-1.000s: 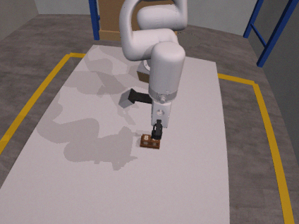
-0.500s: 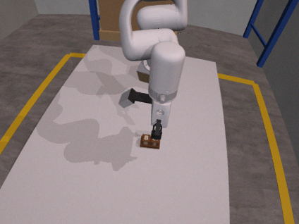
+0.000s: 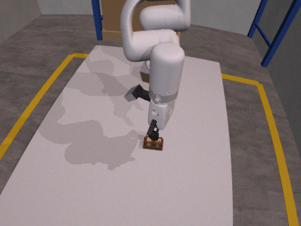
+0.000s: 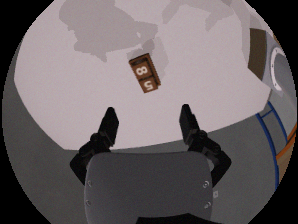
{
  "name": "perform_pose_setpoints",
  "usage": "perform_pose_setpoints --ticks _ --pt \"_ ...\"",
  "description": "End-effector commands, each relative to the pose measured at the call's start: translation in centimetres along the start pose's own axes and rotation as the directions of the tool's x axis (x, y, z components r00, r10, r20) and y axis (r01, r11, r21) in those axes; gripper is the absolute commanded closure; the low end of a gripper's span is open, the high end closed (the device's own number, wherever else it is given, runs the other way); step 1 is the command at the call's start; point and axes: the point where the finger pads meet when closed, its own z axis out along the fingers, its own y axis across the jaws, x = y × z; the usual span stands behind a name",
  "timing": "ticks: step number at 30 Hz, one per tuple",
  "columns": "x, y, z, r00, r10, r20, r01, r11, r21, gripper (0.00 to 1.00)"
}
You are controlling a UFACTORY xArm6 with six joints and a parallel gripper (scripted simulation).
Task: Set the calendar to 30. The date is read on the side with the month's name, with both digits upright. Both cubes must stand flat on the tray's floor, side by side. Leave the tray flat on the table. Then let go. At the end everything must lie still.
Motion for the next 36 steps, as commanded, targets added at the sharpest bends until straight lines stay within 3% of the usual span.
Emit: perform_pose_setpoints --ticks 1,6,9,11,18,24,26,28,36 --pt "0.1 -0.2 0.0 0.985 0.173 -0.008 -0.173 0.985 0.011 0.00" --pt "0.3 -0.2 0.0 0.946 0.325 -0.006 -0.325 0.946 0.012 0.00" --pt "0.3 -0.2 0.0 0.944 0.331 -0.006 -0.331 0.943 0.012 0.00" --pt "0.4 -0.3 0.1 0.892 0.451 -0.004 -0.451 0.892 0.013 0.00" --pt "0.6 -0.3 0.2 0.800 0.599 -0.002 -0.599 0.800 0.013 0.00" --pt "0.8 -0.4 0.2 0.655 0.755 0.001 -0.755 0.655 0.013 0.00" --pt "0.8 -0.4 0.2 0.655 0.755 0.001 -0.755 0.655 0.013 0.00" --pt "1.0 -0.4 0.3 0.563 0.827 0.002 -0.827 0.563 0.013 0.00" --pt "1.2 -0.5 0.4 0.356 0.935 0.005 -0.934 0.356 0.012 0.00"
